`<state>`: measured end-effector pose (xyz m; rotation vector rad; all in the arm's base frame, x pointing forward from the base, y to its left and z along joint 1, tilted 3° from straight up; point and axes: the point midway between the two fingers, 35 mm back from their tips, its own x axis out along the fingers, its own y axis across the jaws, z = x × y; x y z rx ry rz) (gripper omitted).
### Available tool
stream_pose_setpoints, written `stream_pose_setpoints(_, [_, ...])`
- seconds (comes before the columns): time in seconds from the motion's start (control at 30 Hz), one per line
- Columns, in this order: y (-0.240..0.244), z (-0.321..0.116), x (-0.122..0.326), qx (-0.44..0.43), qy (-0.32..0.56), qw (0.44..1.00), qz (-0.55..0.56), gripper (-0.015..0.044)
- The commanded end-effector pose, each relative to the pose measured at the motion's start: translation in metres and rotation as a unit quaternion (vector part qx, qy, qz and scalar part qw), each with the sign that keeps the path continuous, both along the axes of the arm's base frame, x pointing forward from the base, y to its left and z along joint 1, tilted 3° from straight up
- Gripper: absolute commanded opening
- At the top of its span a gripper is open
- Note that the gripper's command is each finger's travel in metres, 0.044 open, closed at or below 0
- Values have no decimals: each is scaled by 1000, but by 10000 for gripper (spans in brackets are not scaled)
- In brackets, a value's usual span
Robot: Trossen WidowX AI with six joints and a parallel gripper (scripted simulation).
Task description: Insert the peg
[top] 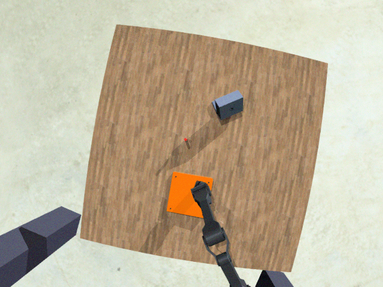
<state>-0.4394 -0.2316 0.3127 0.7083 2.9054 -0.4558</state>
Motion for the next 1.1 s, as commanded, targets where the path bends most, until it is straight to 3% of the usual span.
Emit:
stream_pose_setpoints(0.0, [-1,0,1,0,0,1000,1,426])
stream_pose_setpoints(0.3, [-46,-7,30,5,-20,997,72,440])
stream_pose_setpoints(0.57, [-54,-10,41,-31,-9,997,77,440])
stream_pose_setpoints(1.07, [-122,-21,107,-24,-45,979,199,440])
